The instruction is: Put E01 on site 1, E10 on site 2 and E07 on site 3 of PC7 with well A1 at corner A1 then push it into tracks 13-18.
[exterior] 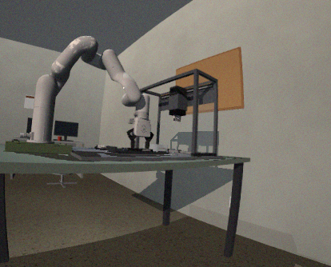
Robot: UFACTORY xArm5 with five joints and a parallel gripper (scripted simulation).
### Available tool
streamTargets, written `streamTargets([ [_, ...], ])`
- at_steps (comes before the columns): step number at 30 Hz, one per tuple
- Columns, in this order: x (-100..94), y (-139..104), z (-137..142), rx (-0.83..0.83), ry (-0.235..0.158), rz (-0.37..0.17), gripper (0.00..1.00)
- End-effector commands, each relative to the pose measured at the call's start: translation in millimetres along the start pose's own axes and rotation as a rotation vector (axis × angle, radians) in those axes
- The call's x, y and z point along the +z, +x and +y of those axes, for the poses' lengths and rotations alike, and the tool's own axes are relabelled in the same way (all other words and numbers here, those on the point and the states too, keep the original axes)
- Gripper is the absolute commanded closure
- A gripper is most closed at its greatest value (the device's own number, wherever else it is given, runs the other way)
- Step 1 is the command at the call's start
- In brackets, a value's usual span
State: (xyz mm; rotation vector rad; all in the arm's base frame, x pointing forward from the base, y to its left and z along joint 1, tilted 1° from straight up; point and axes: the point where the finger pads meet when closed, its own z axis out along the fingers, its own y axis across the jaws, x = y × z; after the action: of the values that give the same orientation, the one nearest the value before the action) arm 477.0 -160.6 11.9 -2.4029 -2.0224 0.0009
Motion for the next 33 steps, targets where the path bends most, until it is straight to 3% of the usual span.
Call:
streamTargets([
  [1,-8.4,-0.4,1.4,0.0,-0.007,0.019,0.0],
  [33,-55.2,-1.3,1.1,0.0,-0.007,0.019,0.0],
])
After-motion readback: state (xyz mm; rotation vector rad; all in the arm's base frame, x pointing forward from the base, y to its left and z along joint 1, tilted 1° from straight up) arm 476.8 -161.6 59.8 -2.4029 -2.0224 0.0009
